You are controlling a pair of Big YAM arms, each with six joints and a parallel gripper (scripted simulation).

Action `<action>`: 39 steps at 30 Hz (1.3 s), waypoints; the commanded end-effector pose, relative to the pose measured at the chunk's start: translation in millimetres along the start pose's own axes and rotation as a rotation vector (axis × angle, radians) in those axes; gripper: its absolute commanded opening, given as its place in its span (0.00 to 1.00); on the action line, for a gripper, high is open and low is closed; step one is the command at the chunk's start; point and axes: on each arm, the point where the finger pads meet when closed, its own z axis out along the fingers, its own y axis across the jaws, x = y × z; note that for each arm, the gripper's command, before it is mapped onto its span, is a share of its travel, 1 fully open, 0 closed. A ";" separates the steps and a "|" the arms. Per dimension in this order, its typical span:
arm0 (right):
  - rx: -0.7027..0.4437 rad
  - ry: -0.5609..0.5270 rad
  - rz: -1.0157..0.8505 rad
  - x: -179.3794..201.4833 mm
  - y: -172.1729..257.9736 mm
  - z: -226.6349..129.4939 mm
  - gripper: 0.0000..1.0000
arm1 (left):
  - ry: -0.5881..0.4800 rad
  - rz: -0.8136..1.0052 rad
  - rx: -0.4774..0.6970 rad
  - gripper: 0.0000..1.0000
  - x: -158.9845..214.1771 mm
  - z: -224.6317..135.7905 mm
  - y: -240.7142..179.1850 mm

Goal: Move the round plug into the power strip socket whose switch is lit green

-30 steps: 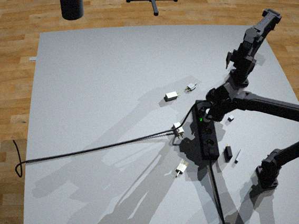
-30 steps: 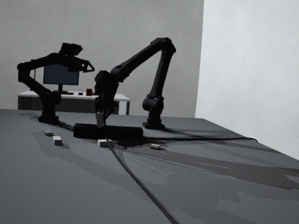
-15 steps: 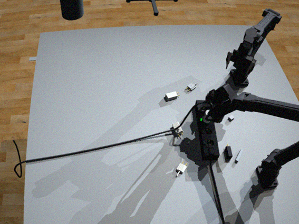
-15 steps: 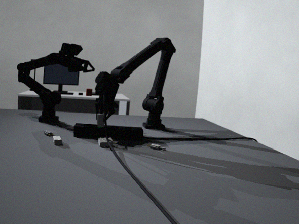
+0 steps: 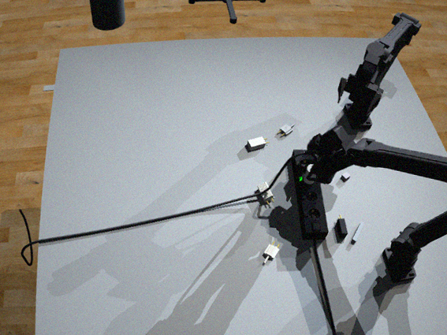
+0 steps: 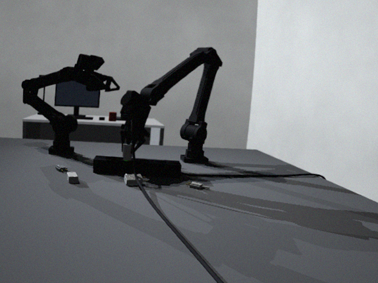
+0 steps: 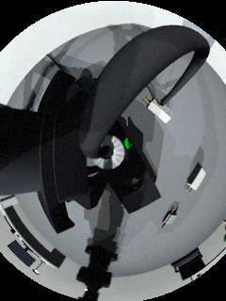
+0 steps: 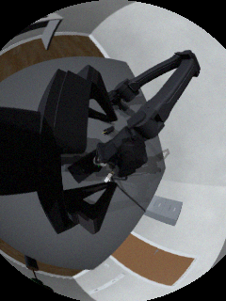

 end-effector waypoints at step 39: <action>-0.008 -0.077 -0.017 -48.7 2.2 -12.3 1.00 | -0.043 -0.018 0.020 0.33 -23.6 -9.5 -10.2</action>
